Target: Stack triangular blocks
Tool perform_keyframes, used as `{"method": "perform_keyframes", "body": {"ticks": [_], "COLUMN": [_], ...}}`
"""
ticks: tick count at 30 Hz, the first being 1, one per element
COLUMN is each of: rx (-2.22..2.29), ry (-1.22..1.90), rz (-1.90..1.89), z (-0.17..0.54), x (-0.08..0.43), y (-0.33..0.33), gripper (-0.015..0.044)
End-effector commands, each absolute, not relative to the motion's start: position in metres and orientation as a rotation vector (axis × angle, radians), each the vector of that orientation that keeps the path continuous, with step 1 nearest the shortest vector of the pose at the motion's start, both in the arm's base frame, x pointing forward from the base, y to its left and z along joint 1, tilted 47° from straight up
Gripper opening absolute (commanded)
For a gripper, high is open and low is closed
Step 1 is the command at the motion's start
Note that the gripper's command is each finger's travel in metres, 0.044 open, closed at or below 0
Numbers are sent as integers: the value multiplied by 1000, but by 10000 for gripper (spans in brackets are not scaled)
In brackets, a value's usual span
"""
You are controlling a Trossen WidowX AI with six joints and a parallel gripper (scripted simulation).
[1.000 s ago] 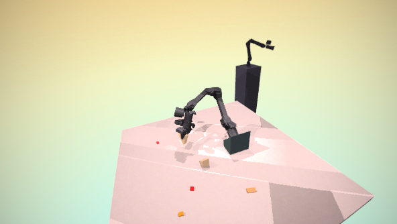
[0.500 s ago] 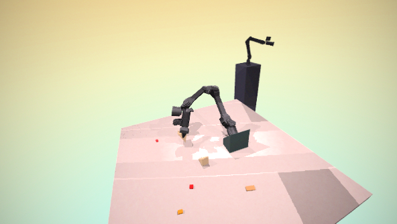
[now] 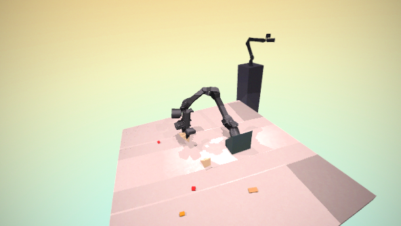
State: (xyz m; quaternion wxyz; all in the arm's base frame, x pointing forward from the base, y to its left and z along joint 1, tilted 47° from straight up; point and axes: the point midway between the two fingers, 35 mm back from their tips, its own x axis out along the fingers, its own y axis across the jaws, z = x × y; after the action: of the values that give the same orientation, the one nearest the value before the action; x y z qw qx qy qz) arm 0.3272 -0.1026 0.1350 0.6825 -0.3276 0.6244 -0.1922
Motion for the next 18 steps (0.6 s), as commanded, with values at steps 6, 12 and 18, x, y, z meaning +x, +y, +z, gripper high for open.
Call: {"method": "perform_keyframes", "body": {"ticks": [6, 12, 18], "rx": [-968, -1121, -1268], "ry": [1528, 1608, 1680], "rz": [-239, -91, 70], "z": [138, 139, 141], "x": [329, 329, 329], "y": [-102, -102, -102], "gripper": [0, 0, 0]}}
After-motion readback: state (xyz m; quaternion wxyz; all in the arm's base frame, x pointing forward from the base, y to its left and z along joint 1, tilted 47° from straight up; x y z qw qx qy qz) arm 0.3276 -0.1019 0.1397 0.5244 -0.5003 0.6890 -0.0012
